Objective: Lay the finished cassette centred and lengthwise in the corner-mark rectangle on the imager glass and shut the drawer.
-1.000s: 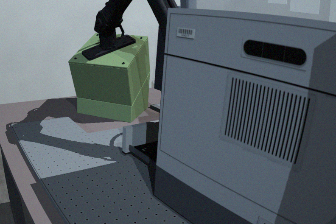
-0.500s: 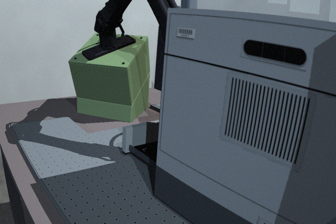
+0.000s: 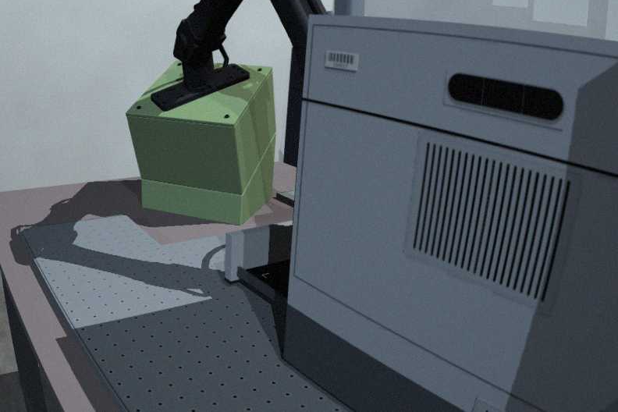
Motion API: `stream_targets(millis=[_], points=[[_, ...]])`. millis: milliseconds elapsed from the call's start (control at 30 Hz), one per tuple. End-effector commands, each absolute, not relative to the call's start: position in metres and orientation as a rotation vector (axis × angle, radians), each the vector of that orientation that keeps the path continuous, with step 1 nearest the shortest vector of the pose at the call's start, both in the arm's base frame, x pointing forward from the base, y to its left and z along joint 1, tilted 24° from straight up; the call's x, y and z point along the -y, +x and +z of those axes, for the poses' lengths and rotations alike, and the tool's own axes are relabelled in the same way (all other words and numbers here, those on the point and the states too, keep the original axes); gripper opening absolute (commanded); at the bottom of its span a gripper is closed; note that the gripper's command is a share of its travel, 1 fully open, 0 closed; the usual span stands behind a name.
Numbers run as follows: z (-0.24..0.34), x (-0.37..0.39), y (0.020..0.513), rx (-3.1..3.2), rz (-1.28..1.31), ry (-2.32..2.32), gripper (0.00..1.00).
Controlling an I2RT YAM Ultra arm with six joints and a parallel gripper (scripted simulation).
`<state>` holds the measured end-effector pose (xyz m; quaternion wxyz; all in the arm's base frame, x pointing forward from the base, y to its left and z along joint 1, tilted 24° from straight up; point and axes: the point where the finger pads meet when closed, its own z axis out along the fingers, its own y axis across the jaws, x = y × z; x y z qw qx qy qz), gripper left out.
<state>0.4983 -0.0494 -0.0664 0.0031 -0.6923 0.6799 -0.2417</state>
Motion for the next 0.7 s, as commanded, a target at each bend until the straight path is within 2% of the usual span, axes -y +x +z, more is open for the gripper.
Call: stream_targets(millis=[0,467,667], points=[[-0.062,0.037,0.509,-2.095,-0.748,-2.175,0.91],[-0.043,0.038,0.515,-2.082,-0.779,-2.142,0.91],[-0.056,0.038,0.499,-2.102,-0.742,-2.177,0.91]])
